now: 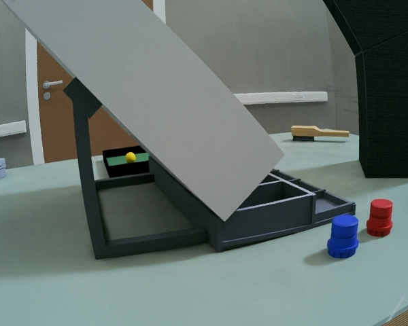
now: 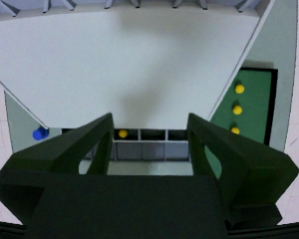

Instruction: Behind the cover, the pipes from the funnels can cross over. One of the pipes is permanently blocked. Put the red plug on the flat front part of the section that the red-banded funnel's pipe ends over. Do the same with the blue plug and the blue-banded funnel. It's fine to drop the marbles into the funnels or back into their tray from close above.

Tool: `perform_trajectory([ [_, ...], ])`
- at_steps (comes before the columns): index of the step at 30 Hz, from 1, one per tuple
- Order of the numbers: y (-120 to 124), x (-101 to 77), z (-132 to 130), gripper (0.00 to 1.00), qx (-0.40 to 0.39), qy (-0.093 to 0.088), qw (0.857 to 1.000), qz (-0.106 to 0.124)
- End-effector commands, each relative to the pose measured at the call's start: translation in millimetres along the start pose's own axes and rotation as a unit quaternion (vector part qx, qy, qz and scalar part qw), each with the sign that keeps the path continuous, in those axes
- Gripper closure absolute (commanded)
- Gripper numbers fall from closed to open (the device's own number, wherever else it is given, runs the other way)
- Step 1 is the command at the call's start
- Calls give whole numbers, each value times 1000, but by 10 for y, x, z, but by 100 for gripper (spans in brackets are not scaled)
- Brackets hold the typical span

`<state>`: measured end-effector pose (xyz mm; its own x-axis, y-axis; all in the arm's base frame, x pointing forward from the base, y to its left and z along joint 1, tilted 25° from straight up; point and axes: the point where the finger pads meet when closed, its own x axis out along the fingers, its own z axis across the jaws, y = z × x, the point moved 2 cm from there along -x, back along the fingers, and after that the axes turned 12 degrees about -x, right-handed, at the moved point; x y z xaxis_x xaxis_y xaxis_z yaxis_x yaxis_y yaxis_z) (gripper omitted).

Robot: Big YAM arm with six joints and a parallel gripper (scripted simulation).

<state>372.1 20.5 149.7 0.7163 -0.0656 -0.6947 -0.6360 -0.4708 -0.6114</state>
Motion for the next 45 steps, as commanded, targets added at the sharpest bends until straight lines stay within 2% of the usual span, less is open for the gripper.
perform_trajectory([
  [1,-20,-31,-60,41,1,8,1000,-12],
  [3,-20,-31,-60,41,1,8,1000,-12],
  [10,493,138,344,41,1,-10,997,71],
  [18,1080,337,806,41,2,-30,986,164],
  [35,1314,419,990,41,3,-38,979,200],
  [45,1247,394,922,41,-1,-36,980,194],
])
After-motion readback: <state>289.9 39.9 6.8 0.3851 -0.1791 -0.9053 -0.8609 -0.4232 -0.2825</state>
